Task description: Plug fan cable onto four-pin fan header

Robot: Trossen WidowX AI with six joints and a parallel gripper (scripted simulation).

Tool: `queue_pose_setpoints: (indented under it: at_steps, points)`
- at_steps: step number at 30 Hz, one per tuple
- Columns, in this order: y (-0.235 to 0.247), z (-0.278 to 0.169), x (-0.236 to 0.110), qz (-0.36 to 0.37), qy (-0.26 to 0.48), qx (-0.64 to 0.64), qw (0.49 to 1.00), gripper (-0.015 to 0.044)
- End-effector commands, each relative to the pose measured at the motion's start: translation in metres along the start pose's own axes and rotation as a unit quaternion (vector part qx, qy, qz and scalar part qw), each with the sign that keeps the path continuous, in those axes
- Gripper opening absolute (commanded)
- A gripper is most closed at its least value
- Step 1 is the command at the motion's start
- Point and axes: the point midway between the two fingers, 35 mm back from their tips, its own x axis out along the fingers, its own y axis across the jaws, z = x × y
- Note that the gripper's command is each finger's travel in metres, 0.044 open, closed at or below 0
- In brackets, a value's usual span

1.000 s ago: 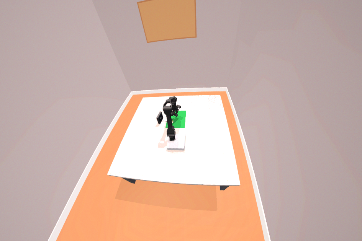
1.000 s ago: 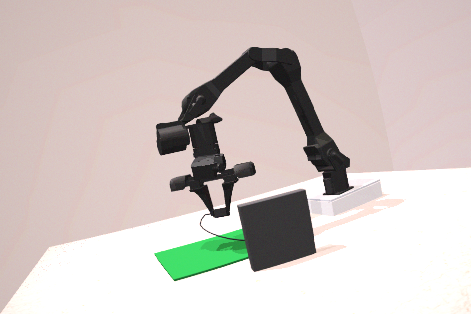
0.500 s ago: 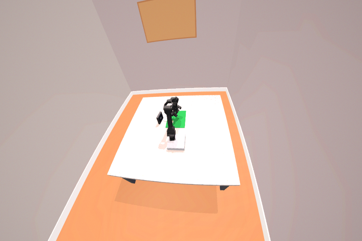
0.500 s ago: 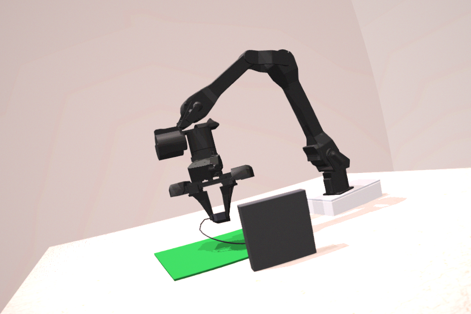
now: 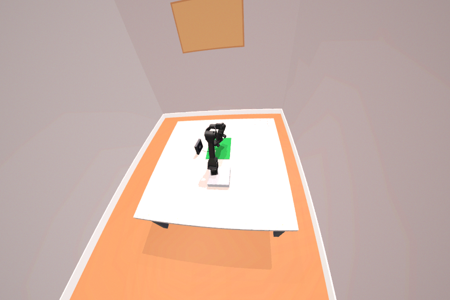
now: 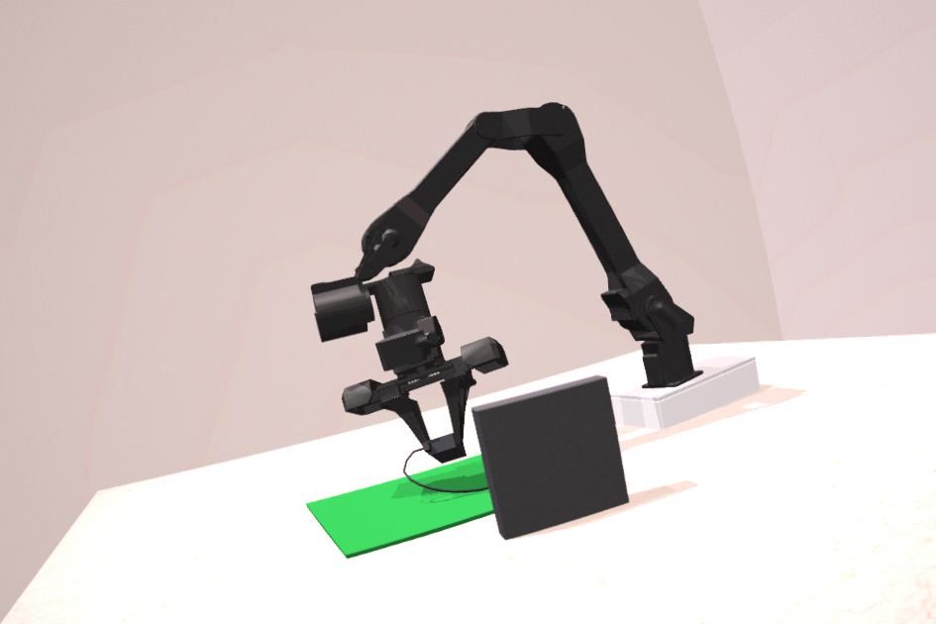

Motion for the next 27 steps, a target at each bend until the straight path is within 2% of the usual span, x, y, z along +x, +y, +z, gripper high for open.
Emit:
queue_pose_setpoints:
  at_steps: [1,27]
  points:
    - [0.003,-0.003,0.007,0.015,-0.026,-0.001,1.000,0.0000]
    - [0.002,-0.009,0.019,0.041,-0.201,-0.013,0.979,0.0000]
